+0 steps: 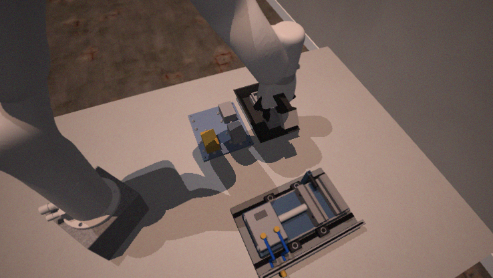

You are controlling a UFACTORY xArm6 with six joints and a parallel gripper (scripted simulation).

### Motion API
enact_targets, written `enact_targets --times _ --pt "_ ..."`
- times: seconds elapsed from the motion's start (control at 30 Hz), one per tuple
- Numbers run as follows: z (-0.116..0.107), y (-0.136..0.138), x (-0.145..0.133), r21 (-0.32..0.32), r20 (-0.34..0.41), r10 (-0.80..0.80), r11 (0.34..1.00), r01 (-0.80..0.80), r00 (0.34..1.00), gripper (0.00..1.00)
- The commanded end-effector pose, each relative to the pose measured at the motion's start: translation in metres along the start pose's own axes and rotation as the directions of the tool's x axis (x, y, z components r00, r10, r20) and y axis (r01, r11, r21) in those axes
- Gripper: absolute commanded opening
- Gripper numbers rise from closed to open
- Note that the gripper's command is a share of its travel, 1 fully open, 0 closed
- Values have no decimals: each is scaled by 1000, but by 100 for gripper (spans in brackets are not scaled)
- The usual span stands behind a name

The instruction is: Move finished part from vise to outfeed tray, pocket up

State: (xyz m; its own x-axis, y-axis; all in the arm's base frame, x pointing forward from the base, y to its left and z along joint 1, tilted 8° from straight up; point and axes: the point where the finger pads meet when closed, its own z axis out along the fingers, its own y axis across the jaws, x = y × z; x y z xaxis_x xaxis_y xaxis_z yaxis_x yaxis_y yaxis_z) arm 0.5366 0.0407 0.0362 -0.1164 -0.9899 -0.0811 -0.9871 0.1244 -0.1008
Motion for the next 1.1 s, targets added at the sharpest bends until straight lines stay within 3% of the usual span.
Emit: enact_targets --times 0.0,1.07 --pt "4 -2 0 5 1 0 1000 0 1000 0" --pt "12 -2 -1 5 1 0 1000 0 1000 0"
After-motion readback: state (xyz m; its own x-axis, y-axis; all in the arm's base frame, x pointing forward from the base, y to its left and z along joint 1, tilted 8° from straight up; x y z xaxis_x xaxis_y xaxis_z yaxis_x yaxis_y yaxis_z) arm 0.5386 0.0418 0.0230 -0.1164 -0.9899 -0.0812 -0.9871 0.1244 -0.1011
